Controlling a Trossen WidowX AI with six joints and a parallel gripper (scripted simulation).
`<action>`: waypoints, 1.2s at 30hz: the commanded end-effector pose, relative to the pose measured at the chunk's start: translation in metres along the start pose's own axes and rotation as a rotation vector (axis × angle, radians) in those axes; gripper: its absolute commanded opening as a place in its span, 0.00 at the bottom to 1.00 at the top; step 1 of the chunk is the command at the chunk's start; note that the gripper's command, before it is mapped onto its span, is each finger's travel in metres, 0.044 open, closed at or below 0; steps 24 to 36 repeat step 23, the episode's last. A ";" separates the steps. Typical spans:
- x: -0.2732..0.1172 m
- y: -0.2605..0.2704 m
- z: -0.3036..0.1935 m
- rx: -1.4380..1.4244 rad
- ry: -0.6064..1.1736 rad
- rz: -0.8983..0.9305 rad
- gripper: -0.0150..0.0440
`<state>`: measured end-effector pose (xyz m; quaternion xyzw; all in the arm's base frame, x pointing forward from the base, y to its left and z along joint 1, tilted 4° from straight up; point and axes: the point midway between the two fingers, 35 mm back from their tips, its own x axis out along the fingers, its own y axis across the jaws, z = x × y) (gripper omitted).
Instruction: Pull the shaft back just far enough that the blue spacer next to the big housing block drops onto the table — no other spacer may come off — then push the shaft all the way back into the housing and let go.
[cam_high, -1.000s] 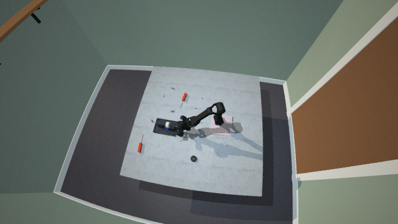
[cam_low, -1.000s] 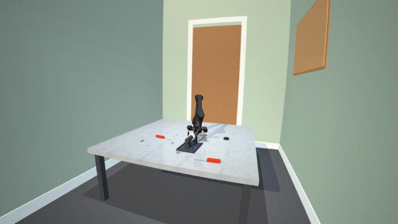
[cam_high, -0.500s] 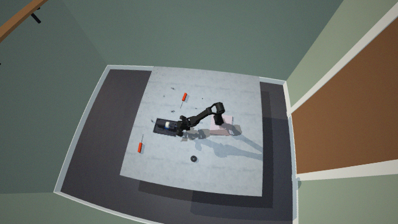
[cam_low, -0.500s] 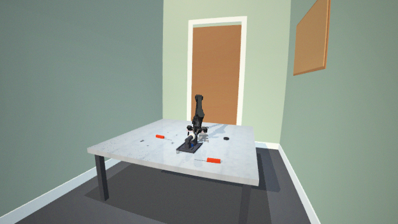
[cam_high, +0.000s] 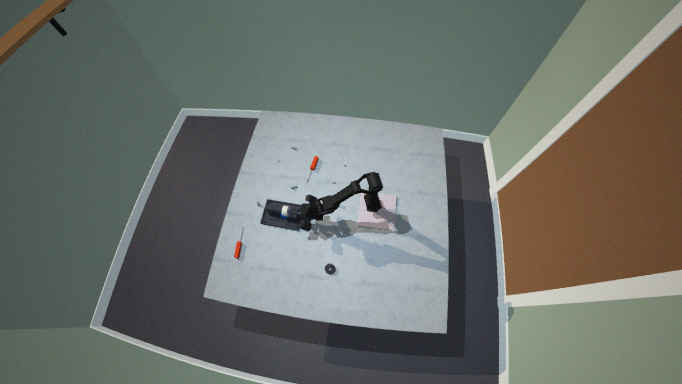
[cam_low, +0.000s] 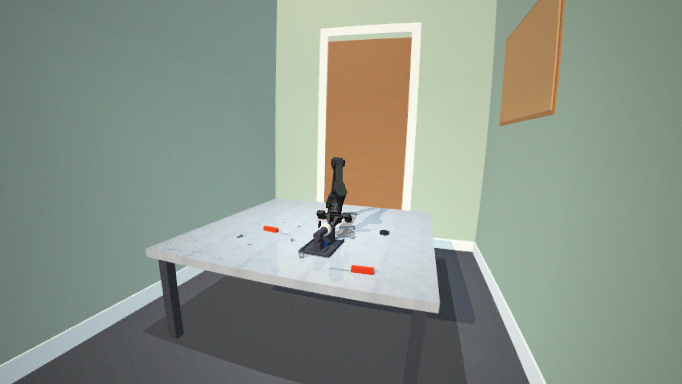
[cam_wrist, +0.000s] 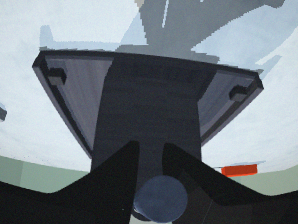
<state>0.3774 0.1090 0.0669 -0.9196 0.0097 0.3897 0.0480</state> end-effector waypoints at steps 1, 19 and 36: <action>0.001 0.001 -0.003 -0.001 0.005 0.003 0.25; 0.000 0.000 0.000 -0.001 -0.003 0.001 0.70; -0.005 0.000 0.000 -0.001 -0.003 0.001 0.88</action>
